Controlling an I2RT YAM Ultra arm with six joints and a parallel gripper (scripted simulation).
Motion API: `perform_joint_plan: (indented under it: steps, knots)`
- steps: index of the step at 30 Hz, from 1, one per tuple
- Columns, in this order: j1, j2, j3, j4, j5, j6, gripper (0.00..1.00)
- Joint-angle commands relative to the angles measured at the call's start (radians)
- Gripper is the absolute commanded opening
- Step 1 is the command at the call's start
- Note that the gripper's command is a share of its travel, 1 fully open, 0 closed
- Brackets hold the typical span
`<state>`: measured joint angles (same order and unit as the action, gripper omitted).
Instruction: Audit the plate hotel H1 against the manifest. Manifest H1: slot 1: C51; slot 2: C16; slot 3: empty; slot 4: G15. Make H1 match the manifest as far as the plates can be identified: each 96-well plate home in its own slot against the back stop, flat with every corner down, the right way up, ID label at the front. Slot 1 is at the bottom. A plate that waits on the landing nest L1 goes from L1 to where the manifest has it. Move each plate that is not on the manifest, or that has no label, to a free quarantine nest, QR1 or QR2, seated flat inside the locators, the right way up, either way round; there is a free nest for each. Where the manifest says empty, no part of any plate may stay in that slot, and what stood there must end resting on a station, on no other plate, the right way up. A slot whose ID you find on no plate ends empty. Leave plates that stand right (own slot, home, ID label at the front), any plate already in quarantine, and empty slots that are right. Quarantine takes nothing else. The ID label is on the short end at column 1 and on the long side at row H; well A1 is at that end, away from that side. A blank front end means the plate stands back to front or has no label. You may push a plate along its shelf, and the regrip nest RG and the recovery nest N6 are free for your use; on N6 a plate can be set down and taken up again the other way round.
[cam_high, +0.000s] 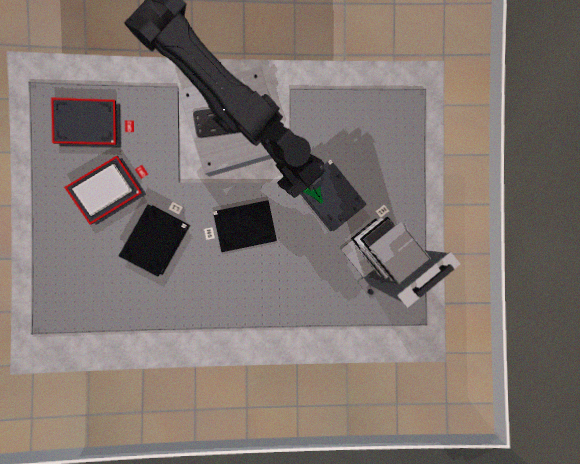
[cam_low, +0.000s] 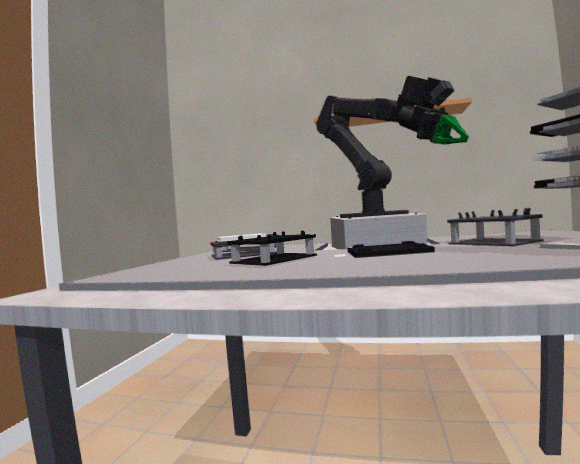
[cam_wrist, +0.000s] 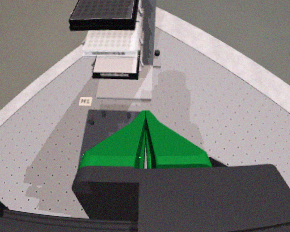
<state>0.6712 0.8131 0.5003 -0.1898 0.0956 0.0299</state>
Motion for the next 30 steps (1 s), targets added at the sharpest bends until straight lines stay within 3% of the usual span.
perform_joint_plan:
  steps: [1, 8, 10, 21, 30]
  knots:
    - [0.058, 0.005, 0.01, 0.015, 0.092, 0.052, 0.0]
    - [0.203, 0.04, 0.023, 0.019, 0.22, 0.124, 0.0]
    - [0.203, 0.04, 0.023, 0.019, 0.22, 0.124, 0.0]
    - [0.405, 0.128, 0.062, 0.026, 0.394, 0.235, 0.0]
    - [0.41, 0.131, 0.063, 0.026, 0.398, 0.238, 0.0]
